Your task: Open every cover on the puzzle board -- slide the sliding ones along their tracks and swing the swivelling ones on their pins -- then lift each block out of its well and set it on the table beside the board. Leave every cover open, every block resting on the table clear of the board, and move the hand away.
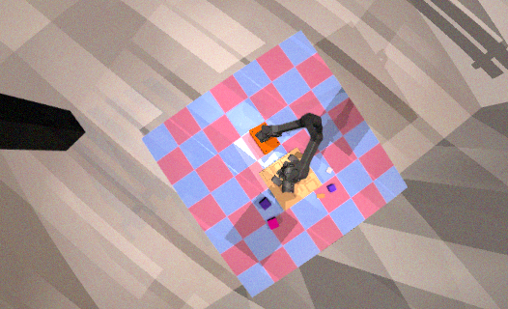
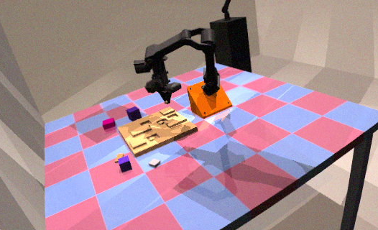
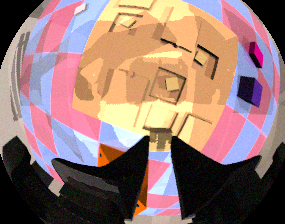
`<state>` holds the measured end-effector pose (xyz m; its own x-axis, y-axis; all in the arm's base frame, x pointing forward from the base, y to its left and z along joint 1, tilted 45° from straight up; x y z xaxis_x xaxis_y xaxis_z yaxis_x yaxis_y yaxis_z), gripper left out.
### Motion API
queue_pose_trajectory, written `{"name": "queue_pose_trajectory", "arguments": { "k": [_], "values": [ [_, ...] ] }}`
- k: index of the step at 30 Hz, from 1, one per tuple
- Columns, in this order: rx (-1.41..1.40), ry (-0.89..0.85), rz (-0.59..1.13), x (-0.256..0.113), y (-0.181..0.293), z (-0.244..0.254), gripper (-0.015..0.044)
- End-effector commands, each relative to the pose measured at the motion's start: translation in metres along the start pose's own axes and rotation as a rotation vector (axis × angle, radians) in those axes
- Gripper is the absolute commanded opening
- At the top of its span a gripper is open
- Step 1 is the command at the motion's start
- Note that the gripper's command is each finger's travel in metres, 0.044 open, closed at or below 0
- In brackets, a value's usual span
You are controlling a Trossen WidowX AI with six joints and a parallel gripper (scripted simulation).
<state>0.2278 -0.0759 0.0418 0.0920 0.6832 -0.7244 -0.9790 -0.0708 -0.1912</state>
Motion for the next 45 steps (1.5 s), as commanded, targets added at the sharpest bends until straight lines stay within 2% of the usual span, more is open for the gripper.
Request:
{"name": "queue_pose_trajectory", "arguments": {
  "k": [1, 45],
  "values": [
    [-0.001, 0.012, -0.006, -0.003, -0.013, 0.01, 0.008],
    [-0.003, 0.024, -0.018, -0.006, -0.09, 0.136, 0.008]
  ]
}}
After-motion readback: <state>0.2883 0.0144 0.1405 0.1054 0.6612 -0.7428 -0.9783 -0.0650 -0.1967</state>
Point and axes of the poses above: the point midway between the two fingers, 35 mm back from their tips, its own x axis out along the fingers, its own z axis across the jaws, y = z × x, the point moved 1 cm from there along -x, back along the fingers, and after that the axes turned 2 degrees about x, right-handed, at the moved point
